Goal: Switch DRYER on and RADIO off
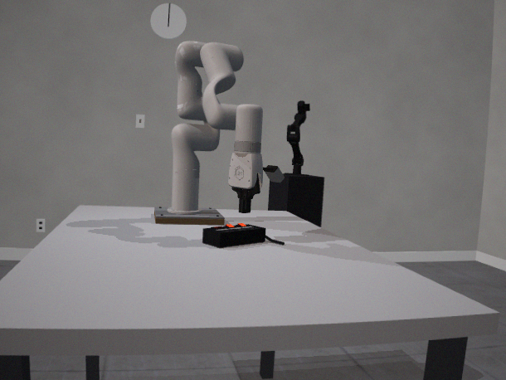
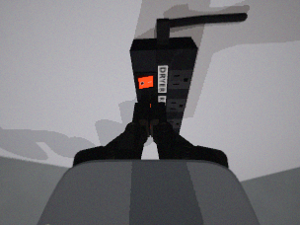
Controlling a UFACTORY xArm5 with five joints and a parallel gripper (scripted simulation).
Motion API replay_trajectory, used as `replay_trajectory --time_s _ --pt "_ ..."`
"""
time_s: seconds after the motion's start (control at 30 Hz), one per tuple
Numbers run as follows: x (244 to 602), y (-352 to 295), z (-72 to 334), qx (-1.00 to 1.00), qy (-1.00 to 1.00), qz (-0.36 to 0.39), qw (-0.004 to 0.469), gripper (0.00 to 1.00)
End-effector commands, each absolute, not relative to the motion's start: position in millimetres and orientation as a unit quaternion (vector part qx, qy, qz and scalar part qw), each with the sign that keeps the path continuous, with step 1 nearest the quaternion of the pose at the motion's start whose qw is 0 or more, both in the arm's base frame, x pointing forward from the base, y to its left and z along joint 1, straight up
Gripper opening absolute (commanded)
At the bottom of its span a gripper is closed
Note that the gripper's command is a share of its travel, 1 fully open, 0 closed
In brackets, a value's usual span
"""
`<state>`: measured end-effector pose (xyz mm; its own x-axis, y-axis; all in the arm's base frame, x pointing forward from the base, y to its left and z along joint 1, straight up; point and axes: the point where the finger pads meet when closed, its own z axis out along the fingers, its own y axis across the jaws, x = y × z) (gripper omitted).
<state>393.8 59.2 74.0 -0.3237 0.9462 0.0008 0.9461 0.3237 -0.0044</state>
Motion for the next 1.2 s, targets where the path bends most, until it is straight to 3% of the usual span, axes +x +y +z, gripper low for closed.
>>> replay_trajectory --time_s 0.0,0.33,0.57,1.17 --pt "395 59 75 -0.581 -0.814 0.000 0.000 0.00" --pt "395 59 75 -0.581 -0.814 0.000 0.000 0.00" --pt "394 11 89 -0.581 -0.814 0.000 0.000 0.00" --pt "394 11 90 -0.581 -0.814 0.000 0.000 0.00"
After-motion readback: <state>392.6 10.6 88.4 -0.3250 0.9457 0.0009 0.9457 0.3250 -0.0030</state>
